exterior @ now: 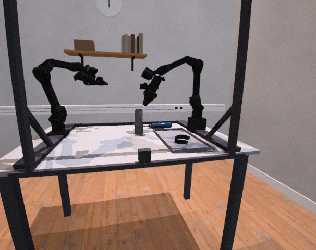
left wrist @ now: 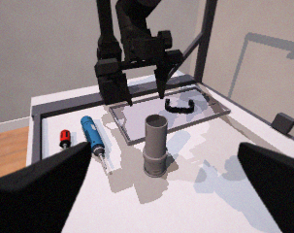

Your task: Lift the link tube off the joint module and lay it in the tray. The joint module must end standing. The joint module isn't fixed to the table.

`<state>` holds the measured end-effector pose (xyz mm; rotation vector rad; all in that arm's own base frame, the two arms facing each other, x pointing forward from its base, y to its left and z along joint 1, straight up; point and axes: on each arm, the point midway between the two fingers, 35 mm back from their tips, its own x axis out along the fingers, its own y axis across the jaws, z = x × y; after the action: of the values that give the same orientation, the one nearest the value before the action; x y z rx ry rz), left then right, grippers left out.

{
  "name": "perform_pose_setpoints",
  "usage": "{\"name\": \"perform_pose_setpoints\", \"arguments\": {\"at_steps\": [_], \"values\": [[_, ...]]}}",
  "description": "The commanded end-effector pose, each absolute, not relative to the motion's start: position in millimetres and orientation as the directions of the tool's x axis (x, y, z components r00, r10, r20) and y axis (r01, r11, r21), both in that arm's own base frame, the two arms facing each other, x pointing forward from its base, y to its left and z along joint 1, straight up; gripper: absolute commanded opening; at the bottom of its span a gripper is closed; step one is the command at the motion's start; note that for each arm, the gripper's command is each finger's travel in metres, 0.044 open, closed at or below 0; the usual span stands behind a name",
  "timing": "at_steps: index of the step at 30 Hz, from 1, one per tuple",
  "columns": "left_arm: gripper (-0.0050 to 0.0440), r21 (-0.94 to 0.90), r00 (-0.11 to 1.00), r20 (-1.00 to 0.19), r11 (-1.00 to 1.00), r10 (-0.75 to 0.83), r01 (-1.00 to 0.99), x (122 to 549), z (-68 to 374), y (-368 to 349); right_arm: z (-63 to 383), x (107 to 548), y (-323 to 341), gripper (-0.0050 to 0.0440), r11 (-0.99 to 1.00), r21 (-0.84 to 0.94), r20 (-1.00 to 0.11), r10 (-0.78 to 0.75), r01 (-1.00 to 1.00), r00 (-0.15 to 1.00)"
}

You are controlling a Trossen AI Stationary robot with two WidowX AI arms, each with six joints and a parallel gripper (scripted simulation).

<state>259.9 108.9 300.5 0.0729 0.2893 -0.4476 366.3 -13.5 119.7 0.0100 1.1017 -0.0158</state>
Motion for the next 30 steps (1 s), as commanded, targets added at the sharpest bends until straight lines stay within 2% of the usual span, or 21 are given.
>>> {"name": "perform_pose_setpoints", "arguments": {"at_steps": [1,11,15,16,19,24,30], "values": [[0.0440,0.019,0.865,-0.286,0.900,-0.413,0.436,259.3,305.1,108.2,113.8,351.7,-10.3,0.0354,1.000,0.003,-0.843,-0.007,0.018,0.538],[0.0440,0.019,0.865,-0.286,0.900,-0.413,0.436,259.3,305.1,108.2,64.2,307.4,-7.3,0.0354,1.000,0.002,-0.816,-0.009,0.020,0.578],[0.0440,0.019,0.865,-0.286,0.900,-0.413,0.436,259.3,305.1,108.2,60.3,305.5,-7.1,0.0354,1.000,0.002,-0.802,-0.010,0.020,0.597],[0.0440,0.019,0.865,-0.286,0.900,-0.413,0.436,259.3,305.1,108.2,64.0,311.6,-7.2,0.0354,1.000,0.001,-0.770,-0.012,0.020,0.638],[0.0440,0.019,0.865,-0.286,0.900,-0.413,0.436,259.3,305.1,108.2,57.3,307.7,-6.9,0.0354,1.000,0.001,-0.748,-0.013,0.020,0.663],[0.0440,0.019,0.865,-0.286,0.900,-0.413,0.436,259.3,305.1,108.2,32.8,295.1,-5.9,0.0354,1.000,0.001,-0.744,-0.013,0.020,0.668],[0.0440,0.019,0.865,-0.286,0.900,-0.413,0.436,259.3,305.1,108.2,26.9,293.4,-5.3,0.0354,1.000,0.001,-0.700,-0.014,0.020,0.714]]}}
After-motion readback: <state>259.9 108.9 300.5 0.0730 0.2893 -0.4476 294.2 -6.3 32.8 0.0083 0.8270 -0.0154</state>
